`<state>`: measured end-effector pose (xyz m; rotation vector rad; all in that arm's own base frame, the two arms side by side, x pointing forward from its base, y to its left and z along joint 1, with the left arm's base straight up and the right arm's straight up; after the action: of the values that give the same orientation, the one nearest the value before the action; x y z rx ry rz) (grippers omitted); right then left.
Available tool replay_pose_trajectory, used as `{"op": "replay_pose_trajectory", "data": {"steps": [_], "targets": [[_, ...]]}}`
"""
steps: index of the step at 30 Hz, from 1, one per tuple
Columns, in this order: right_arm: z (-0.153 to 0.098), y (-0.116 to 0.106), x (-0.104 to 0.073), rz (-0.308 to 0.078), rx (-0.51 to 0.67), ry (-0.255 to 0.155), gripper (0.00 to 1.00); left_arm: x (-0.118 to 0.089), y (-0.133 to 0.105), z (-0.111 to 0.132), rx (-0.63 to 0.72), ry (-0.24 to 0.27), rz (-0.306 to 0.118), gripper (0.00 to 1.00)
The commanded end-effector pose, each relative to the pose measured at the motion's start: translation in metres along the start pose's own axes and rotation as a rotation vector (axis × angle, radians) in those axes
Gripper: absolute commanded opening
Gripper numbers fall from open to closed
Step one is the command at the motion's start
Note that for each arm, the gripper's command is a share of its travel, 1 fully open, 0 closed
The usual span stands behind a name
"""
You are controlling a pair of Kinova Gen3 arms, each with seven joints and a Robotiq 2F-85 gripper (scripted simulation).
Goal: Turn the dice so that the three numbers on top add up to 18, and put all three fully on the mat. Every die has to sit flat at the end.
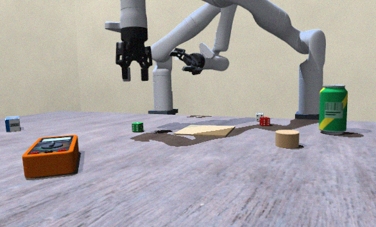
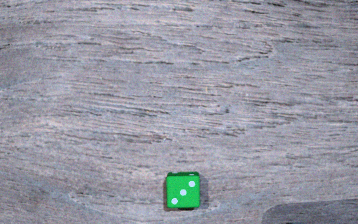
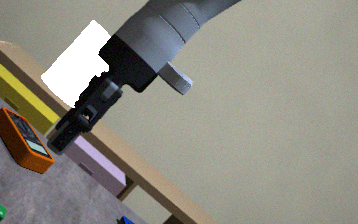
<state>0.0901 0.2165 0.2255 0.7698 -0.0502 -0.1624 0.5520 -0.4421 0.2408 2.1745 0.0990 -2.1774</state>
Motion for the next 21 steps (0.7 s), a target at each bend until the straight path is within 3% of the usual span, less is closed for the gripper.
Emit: {"op": "replay_pose_trajectory", "data": {"steps": [1, 21], "targets": [[0.0003, 0.0003, 0.0, 0.0, 0.001, 0.0, 1.0, -0.0016, 0.0002, -0.0001, 0.0, 0.002, 0.002, 1.0], [0.0003, 0.0003, 0.0, 0.0, 0.001, 0.0, 1.0, -0.0003, 0.0003, -0.0002, -0.041, 0.002, 0.002, 1.0]]}}
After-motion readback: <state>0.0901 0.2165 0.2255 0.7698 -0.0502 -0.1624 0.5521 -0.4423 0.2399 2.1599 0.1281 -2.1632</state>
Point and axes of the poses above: on each arm, the point where the finger pads meet when closed, its own x axis out along the fingers, its own z axis across the jaws, y = z × x, the point moved 9 cm from there along -x, back along the fingers, and after that the axes turned 2 degrees about -x, right-handed, at the moved point
